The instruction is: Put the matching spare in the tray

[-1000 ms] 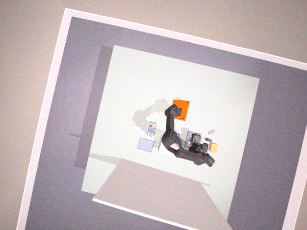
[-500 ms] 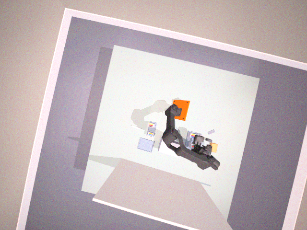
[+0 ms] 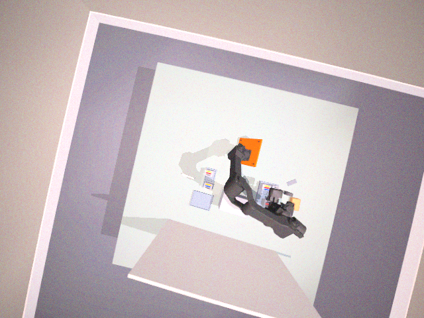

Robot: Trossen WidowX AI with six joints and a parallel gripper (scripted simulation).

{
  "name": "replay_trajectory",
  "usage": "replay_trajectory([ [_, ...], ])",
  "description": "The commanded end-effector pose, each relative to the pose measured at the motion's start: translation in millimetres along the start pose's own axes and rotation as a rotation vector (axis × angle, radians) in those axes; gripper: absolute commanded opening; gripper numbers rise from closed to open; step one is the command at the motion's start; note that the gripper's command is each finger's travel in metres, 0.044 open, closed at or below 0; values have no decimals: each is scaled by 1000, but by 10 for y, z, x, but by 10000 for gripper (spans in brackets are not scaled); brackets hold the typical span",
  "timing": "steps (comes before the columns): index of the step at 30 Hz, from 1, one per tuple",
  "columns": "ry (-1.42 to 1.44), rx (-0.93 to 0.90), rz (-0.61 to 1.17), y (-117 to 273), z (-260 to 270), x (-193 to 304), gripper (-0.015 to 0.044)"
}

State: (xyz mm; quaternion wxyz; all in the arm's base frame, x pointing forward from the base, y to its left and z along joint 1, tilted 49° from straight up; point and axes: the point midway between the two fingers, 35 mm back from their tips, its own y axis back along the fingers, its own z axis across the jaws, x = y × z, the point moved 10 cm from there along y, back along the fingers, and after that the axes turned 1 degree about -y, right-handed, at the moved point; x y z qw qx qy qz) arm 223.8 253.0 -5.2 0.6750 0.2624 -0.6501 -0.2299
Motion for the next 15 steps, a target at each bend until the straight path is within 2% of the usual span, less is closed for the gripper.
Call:
replay_trajectory([
  [1, -9, 7, -17, 144, -8, 18, 0],
  [5, -8, 7, -20, 156, -46, 61, 0],
  [15, 8, 15, -58, 271, -546, 772, 0],
])
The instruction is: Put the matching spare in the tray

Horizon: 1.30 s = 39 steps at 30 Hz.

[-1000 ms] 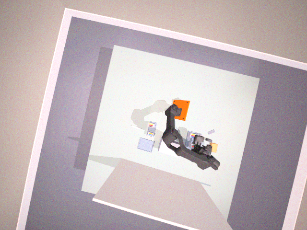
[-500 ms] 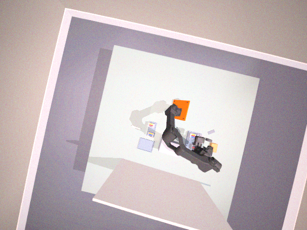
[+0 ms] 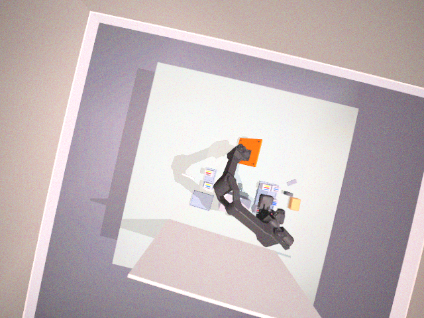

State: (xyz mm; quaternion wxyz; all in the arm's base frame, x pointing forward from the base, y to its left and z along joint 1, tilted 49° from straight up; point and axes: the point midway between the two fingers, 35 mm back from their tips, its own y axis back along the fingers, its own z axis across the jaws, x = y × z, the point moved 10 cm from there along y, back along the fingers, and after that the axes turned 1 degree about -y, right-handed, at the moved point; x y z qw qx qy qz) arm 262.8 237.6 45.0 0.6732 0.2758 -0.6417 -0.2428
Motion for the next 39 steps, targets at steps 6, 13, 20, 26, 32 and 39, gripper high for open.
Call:
replay_trajectory([
  [6, 4, 23, -29, 121, -391, 752, 0],
  [13, -4, 10, -40, 93, -548, 1339, 0],
  [20, -10, 9, -28, 61, -621, 1942, 0],
  [26, -10, 16, 9, 48, -610, 2508, 0],
  [32, -11, 13, 51, 34, -524, 2999, 0],
  [39, -11, 13, 52, 37, -520, 3002, 0],
])
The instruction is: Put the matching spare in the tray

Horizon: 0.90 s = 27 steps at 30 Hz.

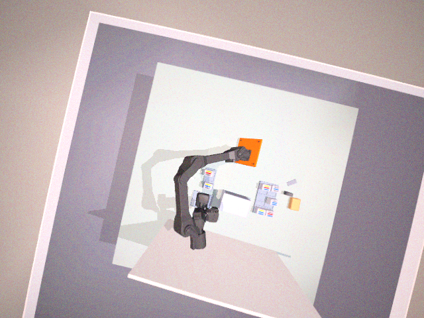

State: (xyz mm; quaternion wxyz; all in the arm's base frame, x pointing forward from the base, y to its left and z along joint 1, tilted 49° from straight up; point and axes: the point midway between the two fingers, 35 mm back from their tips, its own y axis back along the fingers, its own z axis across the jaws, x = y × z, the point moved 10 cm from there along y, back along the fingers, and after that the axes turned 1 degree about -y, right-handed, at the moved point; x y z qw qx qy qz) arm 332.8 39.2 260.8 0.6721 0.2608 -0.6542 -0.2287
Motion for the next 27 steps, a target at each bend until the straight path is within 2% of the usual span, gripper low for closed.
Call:
replay_trajectory([
  [1, 6, 9, 8, 27, 7, 37, 0],
  [27, 5, 8, 1, -169, -25, 34, 0],
])
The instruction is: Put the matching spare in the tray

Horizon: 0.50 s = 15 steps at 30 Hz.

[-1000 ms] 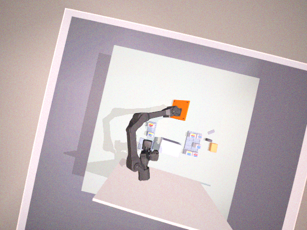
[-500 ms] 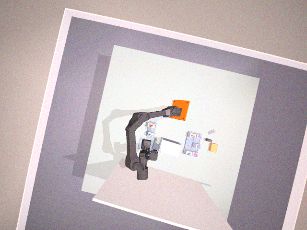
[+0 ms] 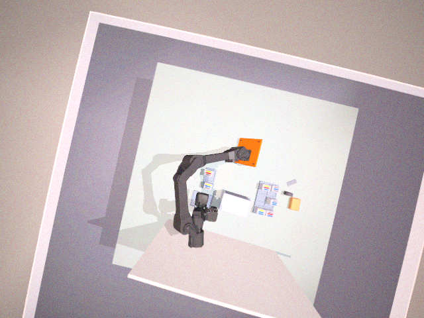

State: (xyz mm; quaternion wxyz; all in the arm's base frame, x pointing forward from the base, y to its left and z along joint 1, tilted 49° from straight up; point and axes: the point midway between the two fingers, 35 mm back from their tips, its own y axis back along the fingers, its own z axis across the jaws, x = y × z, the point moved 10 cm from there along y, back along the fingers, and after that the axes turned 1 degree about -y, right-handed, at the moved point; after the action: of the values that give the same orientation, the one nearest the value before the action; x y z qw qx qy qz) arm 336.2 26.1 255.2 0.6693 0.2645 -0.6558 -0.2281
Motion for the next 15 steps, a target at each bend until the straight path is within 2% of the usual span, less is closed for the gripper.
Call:
replay_trajectory([
  [1, 9, 0, 5, -40, 2, -10, 0],
  [15, 8, 0, 3, -149, -9, -10, 0],
])
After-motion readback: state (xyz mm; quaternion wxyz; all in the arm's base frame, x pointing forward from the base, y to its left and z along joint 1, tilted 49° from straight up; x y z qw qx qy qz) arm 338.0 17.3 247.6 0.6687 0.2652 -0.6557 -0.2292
